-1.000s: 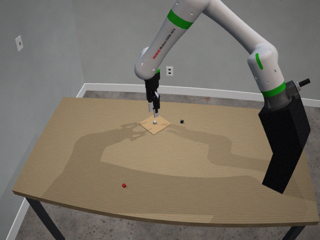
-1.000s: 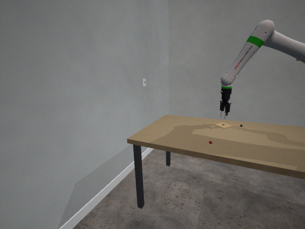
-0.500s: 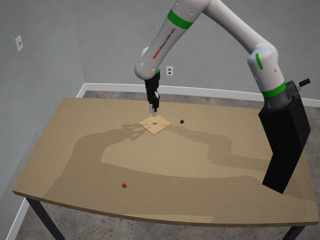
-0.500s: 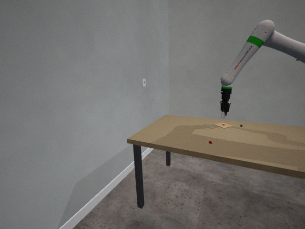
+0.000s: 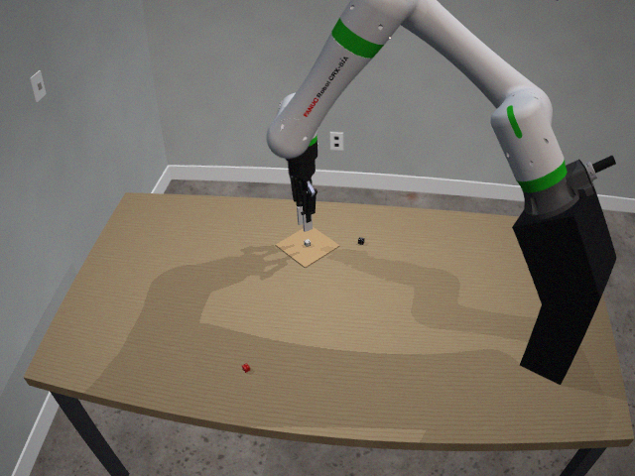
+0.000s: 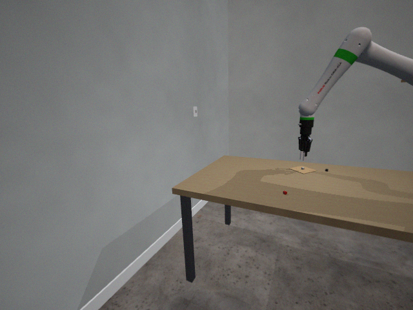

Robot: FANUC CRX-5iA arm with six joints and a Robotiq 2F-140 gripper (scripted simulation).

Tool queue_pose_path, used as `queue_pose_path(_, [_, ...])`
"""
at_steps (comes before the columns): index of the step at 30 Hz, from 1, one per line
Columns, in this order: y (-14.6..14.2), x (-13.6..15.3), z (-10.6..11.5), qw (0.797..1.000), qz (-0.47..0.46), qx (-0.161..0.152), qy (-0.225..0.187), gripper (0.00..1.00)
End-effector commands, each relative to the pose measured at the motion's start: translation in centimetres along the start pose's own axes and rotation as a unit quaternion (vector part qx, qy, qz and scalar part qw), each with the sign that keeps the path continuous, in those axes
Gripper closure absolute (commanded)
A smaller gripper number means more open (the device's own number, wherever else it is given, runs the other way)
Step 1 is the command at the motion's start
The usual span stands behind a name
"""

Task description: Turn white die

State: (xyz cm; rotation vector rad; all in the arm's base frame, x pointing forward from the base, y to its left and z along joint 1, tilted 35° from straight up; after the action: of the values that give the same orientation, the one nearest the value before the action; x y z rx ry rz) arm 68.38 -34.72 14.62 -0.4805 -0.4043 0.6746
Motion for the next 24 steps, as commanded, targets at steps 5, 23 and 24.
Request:
queue_pose_path(5, [0.0,0.0,-0.3,1.000,0.000,0.000,0.000,0.73])
queue_pose_path(23, [-0.1,0.1,-2.1,1.000,0.000,0.000,0.000,0.73])
queue_pose_path(24, [-0.1,0.1,-2.1,1.000,0.000,0.000,0.000,0.73])
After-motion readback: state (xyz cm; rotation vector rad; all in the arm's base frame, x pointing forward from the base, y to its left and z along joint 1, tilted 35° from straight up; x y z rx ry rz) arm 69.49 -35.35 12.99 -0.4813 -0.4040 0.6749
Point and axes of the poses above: the point where the finger pads meet when closed, its own z axis back along the fingers, its own y axis across the jaws, x = y × z, the point moved 3 cm from there along z, back along the fingers, and after that the axes turned 3 degrees about z, right-handed, at the moved point
